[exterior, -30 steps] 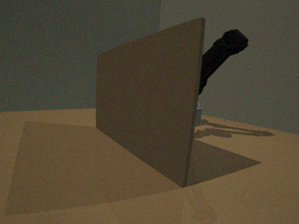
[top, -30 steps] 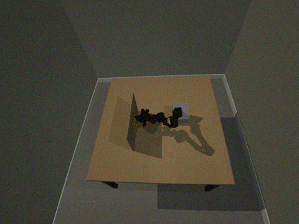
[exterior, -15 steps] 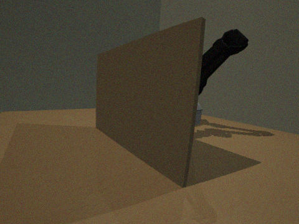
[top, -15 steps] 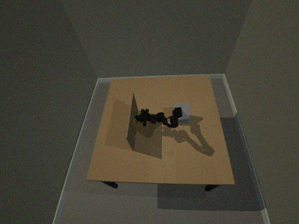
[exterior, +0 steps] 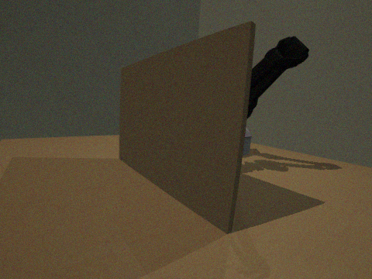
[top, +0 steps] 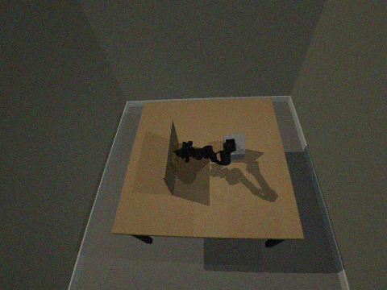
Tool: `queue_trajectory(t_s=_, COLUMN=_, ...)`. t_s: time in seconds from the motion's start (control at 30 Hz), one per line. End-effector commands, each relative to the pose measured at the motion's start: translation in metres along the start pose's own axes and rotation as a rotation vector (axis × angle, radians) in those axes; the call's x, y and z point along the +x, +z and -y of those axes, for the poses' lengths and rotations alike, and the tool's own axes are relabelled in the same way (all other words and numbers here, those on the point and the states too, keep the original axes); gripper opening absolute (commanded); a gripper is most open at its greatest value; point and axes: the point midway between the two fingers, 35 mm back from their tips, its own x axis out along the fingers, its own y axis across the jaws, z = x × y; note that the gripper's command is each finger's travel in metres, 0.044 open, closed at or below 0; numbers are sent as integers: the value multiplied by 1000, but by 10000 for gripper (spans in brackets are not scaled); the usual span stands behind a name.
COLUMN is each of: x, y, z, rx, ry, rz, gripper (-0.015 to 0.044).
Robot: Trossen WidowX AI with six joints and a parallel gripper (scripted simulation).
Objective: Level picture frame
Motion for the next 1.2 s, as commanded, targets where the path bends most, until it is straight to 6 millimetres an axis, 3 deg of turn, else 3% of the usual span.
queue_trajectory(t_s=0.0, x=0, y=0, z=0, rx=-52, ry=-1, rz=0, gripper=0)
queue_trajectory(t_s=0.27, x=0, y=0, z=0, rx=-64, ry=-1, rz=0, gripper=0)
queue_trajectory(t_s=0.6, x=0, y=0, z=0, rx=-44, ry=0, rz=0, gripper=260)
queue_trajectory(t_s=0.73, x=-1, y=-1, z=0, rx=-39, ry=0, rz=0, gripper=260)
queue_trajectory(t_s=1.07, x=-87, y=-4, z=1, rx=226, ry=-10, rz=39, gripper=260)
queue_trajectory(t_s=1.17, x=-99, y=-1, z=3, rx=266, ry=-11, rz=45, gripper=260)
